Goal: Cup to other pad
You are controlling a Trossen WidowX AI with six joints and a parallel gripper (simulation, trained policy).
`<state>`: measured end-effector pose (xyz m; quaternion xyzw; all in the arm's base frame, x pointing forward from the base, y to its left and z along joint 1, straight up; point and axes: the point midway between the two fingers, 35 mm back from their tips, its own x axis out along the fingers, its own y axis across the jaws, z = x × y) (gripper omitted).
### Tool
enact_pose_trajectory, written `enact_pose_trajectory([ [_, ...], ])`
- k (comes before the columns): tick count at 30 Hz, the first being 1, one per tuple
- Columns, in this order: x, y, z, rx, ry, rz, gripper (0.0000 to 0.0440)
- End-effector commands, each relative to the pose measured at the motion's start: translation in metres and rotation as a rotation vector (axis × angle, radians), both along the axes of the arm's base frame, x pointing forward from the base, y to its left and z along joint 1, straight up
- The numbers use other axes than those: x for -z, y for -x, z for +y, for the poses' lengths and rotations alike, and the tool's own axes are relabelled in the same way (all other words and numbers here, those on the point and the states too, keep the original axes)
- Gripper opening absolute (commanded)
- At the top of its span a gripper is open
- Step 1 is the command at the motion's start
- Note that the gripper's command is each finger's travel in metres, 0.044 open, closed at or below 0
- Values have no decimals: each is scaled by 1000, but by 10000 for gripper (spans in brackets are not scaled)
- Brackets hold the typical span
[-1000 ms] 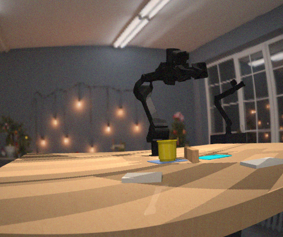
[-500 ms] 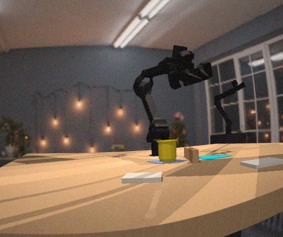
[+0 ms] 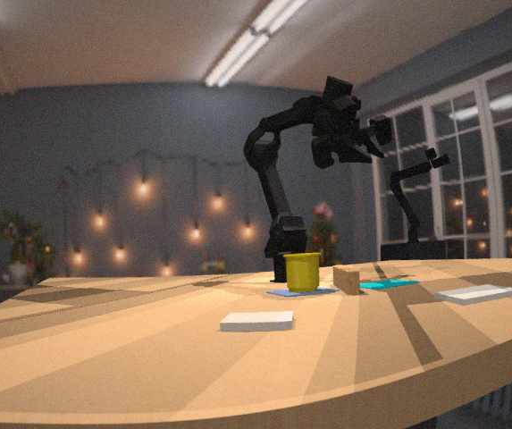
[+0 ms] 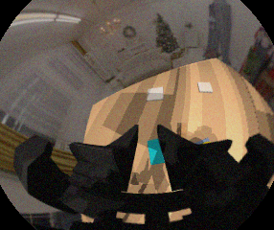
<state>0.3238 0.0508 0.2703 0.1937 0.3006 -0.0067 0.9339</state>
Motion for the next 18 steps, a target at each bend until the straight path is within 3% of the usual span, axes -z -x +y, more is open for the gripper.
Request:
enact_pose_trajectory([
  [1,9,-1,2,12,0,80,123],
  [18,35,9,1,18,53,354,126],
])
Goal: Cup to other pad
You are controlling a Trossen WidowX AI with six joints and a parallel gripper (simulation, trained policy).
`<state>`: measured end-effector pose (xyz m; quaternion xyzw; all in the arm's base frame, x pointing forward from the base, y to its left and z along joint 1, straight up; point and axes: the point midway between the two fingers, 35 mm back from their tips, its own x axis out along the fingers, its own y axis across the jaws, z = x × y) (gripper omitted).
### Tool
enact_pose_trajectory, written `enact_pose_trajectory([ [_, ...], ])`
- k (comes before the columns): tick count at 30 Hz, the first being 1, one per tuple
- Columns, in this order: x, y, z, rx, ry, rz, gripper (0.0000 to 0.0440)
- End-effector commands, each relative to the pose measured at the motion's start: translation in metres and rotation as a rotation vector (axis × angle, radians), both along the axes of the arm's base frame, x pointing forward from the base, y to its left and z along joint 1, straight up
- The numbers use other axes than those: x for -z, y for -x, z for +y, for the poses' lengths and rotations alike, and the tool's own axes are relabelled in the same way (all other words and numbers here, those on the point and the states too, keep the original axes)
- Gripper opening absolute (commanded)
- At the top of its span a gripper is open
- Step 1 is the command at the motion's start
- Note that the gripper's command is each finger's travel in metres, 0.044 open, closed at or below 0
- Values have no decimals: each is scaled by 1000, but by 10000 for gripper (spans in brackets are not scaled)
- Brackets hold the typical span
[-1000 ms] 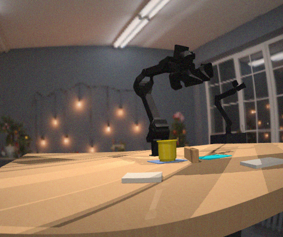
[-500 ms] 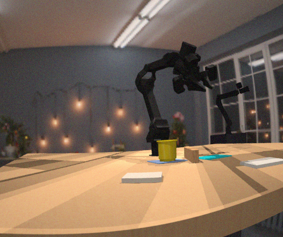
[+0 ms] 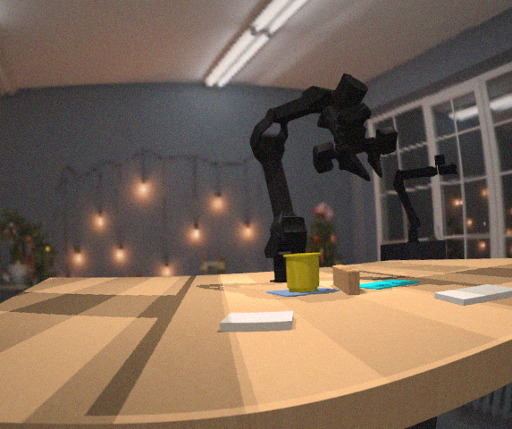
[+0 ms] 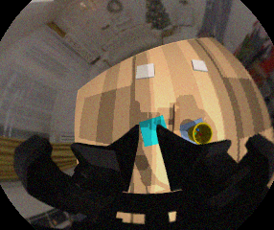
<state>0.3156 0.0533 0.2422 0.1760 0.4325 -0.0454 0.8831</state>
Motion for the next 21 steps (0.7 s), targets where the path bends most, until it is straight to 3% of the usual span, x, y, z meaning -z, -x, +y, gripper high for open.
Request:
enact_pose_trajectory([
  [1,8,2,-2,5,23,77,128],
  [21,29,19,-20,-21,115,373,124],
])
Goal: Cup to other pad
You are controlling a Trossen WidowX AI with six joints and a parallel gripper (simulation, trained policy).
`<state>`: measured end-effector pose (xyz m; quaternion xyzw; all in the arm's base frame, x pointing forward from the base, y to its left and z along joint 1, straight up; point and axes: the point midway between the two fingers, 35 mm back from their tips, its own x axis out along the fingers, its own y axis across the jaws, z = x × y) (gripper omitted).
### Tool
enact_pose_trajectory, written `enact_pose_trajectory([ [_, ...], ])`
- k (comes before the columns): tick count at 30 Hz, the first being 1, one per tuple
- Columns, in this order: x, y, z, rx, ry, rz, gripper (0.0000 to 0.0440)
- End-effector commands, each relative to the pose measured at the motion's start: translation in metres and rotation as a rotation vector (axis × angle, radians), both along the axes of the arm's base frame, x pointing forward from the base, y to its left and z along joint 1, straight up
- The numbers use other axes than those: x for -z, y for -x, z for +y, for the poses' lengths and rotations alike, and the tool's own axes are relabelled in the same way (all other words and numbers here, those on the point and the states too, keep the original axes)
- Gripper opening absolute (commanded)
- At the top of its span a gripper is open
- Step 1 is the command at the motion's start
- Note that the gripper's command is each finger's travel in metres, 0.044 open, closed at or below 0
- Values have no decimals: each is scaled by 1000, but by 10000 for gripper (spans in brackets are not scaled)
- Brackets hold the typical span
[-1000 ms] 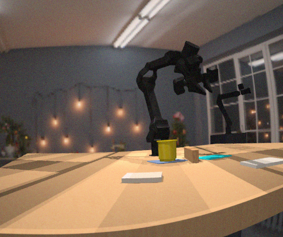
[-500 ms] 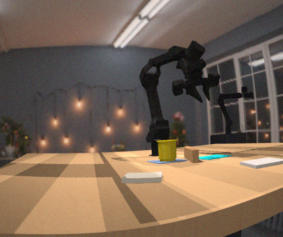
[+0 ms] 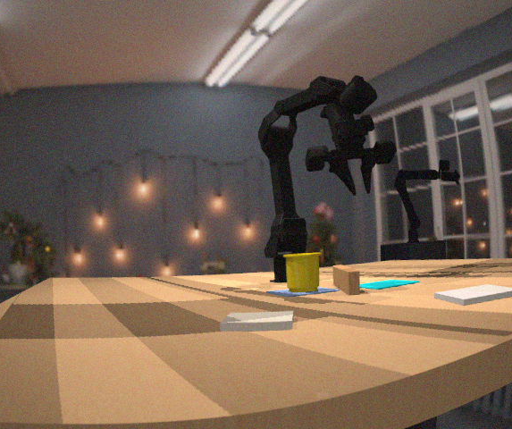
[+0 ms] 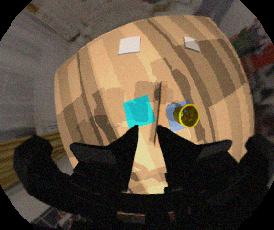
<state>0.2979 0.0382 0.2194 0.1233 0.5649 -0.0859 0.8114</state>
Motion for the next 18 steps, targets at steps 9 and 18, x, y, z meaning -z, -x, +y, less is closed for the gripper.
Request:
enact_pose_trajectory([
  [9,18,6,-17,-27,60,179,114],
  [18,33,10,-32,-32,86,283,116],
])
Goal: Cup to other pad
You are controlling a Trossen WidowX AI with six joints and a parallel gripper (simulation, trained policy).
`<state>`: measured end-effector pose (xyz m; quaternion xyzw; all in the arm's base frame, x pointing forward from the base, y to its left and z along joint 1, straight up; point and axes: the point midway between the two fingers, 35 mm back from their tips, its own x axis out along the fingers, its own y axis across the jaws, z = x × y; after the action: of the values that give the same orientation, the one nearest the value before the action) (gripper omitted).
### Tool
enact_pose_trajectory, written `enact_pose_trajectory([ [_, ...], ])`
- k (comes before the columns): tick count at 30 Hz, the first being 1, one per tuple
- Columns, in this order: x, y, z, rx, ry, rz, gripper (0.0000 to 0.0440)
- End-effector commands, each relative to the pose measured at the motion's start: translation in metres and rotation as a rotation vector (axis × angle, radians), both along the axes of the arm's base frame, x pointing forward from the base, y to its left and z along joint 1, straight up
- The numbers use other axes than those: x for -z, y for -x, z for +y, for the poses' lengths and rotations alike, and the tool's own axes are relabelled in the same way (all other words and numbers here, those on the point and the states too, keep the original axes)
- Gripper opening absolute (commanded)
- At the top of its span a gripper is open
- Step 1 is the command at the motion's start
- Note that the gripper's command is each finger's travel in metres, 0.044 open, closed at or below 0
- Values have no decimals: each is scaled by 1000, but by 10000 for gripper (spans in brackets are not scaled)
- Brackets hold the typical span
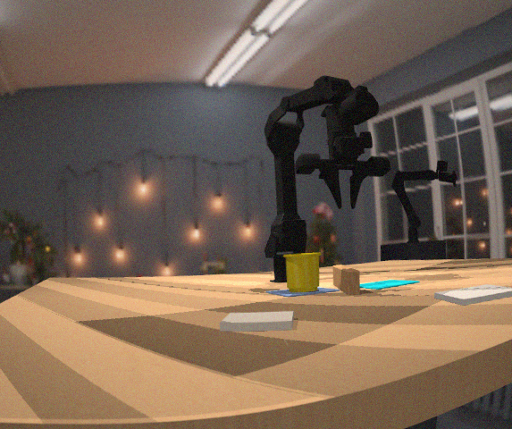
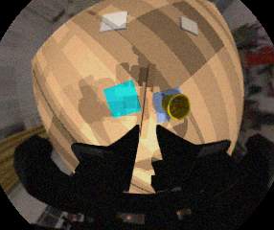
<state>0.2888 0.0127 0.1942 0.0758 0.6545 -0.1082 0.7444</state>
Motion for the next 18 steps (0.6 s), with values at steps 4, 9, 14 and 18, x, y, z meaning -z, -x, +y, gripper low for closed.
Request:
enact_pose_trajectory([
  [4,14,2,-13,-2,24,84,120],
  [9,22,4,-22,1,31,114,129],
  [14,32,5,-30,3,36,137,142],
  [18,41,6,-37,1,40,154,152],
])
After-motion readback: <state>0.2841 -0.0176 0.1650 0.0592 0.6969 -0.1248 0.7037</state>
